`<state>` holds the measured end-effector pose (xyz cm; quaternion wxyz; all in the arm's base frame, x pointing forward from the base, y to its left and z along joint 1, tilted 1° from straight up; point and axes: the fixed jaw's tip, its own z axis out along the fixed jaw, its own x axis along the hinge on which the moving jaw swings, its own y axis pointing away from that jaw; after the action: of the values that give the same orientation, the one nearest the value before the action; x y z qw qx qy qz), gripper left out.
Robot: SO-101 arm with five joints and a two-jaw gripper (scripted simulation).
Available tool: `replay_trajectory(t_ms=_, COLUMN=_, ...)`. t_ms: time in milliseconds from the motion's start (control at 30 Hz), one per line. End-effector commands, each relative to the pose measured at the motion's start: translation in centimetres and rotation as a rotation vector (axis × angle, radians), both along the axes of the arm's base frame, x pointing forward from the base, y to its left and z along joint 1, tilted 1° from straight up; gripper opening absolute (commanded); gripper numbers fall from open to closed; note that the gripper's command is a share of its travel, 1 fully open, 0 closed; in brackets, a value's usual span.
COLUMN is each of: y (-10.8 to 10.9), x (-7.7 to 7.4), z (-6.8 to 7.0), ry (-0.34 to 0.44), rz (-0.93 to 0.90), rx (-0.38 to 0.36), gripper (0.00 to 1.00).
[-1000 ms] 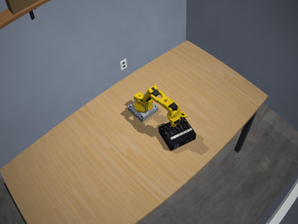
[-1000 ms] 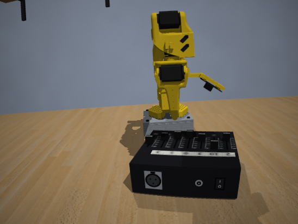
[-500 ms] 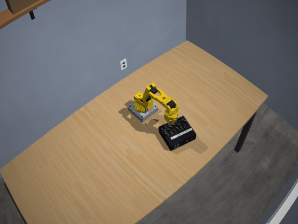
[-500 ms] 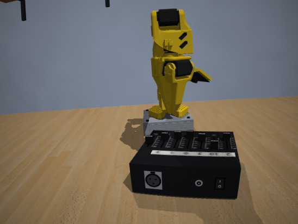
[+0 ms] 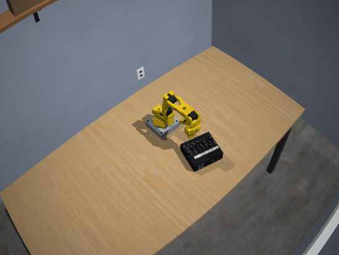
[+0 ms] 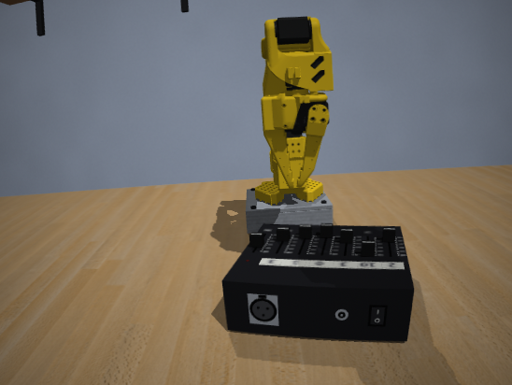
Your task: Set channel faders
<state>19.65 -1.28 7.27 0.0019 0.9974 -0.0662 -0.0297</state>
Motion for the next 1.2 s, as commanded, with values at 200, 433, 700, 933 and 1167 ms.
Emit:
replay_trajectory(t_ms=200, y=0.42, x=-0.66, z=0.12, ry=-0.006, rz=0.648, rx=0.029, gripper=0.00)
replay_trajectory(t_ms=433, y=0.43, x=-0.66, z=0.12, ry=-0.018, rz=0.998, rx=0.043, gripper=0.00)
replay_trajectory(t_ms=700, y=0.43, x=-0.66, z=0.12, ry=-0.053, rz=1.304, rx=0.037, gripper=0.00)
replay_trajectory(t_ms=933, y=0.43, x=-0.66, z=0.12, ry=-0.053, rz=1.304, rx=0.037, gripper=0.00)
replay_trajectory(t_ms=1167, y=0.43, x=-0.66, z=0.12, ry=-0.053, rz=1.304, rx=0.037, gripper=0.00)
